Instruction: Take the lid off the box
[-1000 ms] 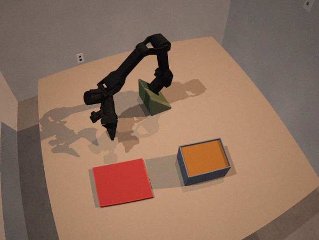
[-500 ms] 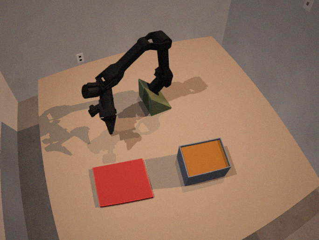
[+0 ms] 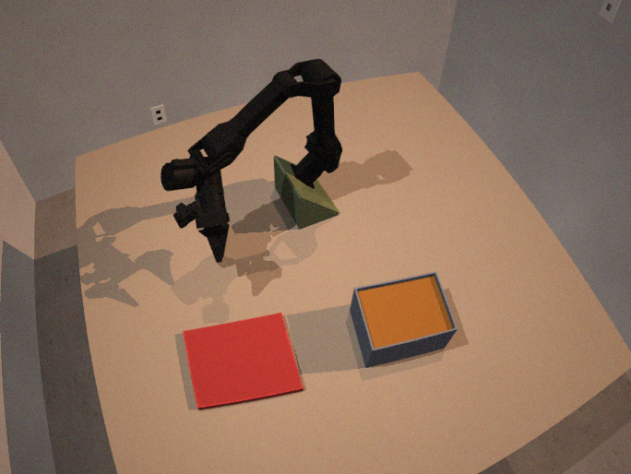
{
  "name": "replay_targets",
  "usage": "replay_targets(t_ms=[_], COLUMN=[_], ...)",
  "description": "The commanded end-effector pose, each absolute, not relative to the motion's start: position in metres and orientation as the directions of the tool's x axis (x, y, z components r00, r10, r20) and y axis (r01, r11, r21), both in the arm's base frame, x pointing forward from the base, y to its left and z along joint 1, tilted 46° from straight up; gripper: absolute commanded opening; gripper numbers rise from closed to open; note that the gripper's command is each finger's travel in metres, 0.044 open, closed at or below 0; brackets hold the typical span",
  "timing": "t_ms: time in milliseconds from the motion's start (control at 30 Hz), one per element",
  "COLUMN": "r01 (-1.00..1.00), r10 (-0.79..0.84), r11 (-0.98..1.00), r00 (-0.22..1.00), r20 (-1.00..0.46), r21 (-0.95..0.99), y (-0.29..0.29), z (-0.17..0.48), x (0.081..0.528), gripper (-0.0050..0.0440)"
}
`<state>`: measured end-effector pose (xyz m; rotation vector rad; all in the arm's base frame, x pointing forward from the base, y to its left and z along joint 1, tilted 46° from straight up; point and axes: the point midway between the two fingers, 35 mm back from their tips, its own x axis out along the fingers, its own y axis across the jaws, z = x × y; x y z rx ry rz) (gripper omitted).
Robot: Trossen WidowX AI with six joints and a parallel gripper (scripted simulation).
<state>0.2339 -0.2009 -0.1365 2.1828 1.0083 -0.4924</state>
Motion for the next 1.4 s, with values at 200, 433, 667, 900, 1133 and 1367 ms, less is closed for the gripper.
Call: replay_targets(t_ms=[200,433,667,900,1133,1367], r01=[0.777,0.777,0.777,0.777,0.777,0.777], r10=[0.520,0.520,0.520,0.520,0.520,0.520], r11=[-0.472,-0.472,-0.472,-0.472,-0.472,-0.472], r00=[0.627,0.627,0.627,0.627,0.627,0.627], r20=[-0.580,-0.580,-0.580,-0.580,-0.580,-0.580], r21=[0.417,0.417,0.417,0.417,0.417,0.417], y=[-0.1993,-0.1993,-0.1993,-0.1993,-0.1993,-0.1993], z=[-0.1363,-0.1363,-0.1363,-0.1363,-0.1363,-0.1363], x=[0.2329,0.2329,0.2329,0.2329,0.2329,0.2329], gripper=[0.0440,0.0440,0.0440,0.0392,0.0248,0.0104])
